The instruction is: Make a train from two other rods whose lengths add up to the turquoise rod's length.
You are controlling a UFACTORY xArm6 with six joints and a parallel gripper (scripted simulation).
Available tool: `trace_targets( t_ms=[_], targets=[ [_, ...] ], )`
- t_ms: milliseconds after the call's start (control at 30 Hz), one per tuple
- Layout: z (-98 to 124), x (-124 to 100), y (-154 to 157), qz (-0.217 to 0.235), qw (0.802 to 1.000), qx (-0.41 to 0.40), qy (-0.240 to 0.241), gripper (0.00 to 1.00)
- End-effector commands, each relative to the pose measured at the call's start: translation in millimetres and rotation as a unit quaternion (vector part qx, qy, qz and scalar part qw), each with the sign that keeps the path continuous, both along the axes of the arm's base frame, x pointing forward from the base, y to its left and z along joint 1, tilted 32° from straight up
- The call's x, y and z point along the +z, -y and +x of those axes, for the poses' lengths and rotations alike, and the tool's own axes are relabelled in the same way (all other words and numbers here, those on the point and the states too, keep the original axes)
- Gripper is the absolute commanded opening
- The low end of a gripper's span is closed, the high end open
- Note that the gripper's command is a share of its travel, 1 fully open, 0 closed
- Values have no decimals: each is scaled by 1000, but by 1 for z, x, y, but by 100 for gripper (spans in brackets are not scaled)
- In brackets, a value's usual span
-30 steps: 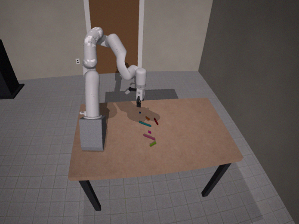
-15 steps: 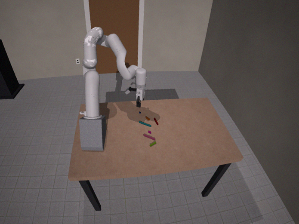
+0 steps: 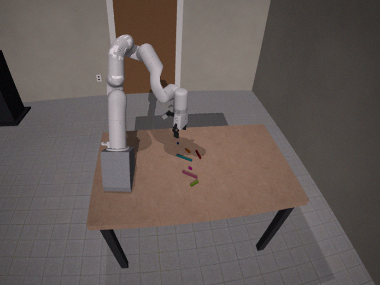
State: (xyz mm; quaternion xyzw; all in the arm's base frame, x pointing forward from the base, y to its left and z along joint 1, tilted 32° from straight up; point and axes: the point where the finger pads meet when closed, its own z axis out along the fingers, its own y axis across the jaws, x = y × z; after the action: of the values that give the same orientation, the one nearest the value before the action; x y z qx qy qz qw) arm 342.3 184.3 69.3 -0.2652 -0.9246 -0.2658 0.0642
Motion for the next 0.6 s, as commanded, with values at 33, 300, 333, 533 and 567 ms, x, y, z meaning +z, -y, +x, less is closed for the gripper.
trace_targets(
  t_ms=[33,300,333,533,567],
  targets=[
    [9,-8,12,-3,994,-89,-55,100],
    [20,-20,29,-2,968,-215,-131,100],
    [20,-20,29,-2,968,-215,-131,100],
    [28,-32,46,-1,924,-327,-198,100],
    [29,-34,49,-1,916,-344,-209,100]
  ],
)
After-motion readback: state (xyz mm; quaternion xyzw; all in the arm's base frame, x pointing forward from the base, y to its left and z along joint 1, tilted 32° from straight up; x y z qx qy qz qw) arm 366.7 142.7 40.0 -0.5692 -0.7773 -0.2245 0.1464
